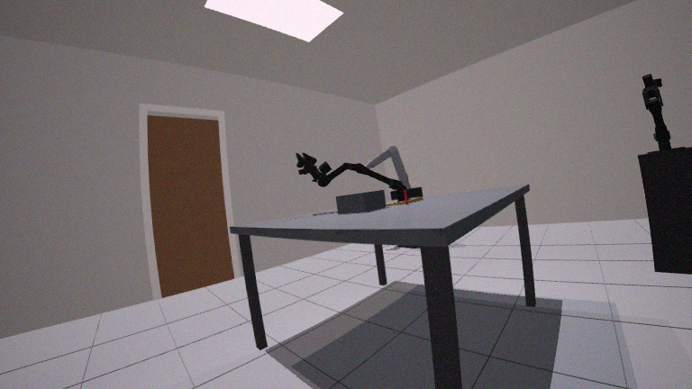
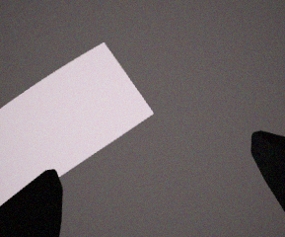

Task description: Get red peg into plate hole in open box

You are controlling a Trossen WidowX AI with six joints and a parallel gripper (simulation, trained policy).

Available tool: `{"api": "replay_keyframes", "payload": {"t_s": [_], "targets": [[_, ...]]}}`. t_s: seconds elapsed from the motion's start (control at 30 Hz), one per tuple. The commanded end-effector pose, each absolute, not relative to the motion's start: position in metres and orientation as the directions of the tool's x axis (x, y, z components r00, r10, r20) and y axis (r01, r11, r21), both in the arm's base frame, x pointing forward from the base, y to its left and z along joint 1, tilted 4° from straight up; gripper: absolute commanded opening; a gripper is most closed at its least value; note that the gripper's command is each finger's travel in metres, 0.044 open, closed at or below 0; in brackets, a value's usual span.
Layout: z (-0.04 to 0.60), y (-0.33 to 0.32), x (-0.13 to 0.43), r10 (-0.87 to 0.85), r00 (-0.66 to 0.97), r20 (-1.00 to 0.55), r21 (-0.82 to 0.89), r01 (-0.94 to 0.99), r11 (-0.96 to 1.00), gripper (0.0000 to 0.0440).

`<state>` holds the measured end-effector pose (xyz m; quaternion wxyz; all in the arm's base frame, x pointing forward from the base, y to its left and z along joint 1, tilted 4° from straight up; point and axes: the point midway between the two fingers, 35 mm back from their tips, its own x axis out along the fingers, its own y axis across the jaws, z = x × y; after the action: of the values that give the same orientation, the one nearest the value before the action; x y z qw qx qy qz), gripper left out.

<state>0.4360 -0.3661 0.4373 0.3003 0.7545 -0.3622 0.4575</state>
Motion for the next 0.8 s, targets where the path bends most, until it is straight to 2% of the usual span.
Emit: {"api": "replay_keyframes", "payload": {"t_s": [0.0, 0.03, 0.4, 0.77], "targets": [[0.435, -0.365, 0.444, -0.289, 0.345, 0.893, 0.135, -0.818, -0.559, 0.0422], [0.432, -0.364, 0.453, -0.305, 0.372, 0.877, 0.149, -0.814, -0.562, 0.0439], [0.397, -0.327, 0.534, -0.447, 0.63, 0.635, 0.315, -0.74, -0.595, 0.044], [0.349, -0.265, 0.587, -0.479, 0.818, 0.318, 0.516, -0.573, -0.637, 0.044]]}}
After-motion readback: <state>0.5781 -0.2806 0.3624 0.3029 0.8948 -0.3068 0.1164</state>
